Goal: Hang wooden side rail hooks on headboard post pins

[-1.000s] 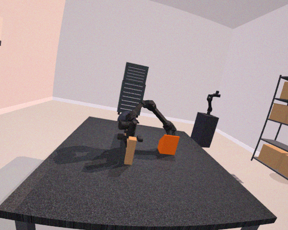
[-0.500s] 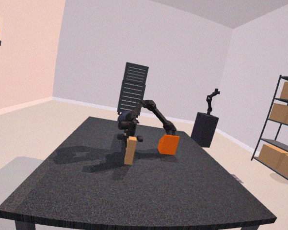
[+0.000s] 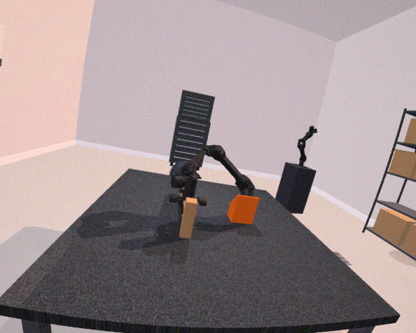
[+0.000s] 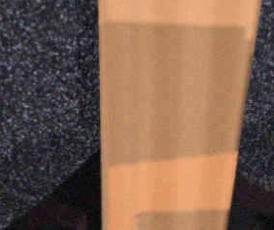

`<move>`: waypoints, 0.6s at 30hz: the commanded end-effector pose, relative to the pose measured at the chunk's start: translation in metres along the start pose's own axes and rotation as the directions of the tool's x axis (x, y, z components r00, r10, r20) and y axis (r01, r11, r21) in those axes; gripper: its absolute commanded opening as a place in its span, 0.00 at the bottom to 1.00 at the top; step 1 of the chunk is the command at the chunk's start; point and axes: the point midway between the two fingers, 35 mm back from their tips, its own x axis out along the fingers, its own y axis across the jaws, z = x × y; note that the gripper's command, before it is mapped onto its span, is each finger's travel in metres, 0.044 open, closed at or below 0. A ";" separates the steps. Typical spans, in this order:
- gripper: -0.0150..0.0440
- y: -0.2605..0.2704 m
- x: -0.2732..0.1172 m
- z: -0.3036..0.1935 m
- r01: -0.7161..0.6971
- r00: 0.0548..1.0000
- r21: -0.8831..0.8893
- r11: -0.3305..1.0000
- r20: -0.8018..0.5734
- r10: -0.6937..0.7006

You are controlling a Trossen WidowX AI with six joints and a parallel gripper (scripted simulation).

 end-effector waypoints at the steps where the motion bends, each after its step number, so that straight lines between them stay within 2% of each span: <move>1: 0.25 0.002 -0.004 -0.003 -0.010 1.000 0.002 1.000 -0.007 0.010; 18: 0.25 0.001 -0.004 -0.005 -0.010 1.000 0.002 1.000 -0.008 0.010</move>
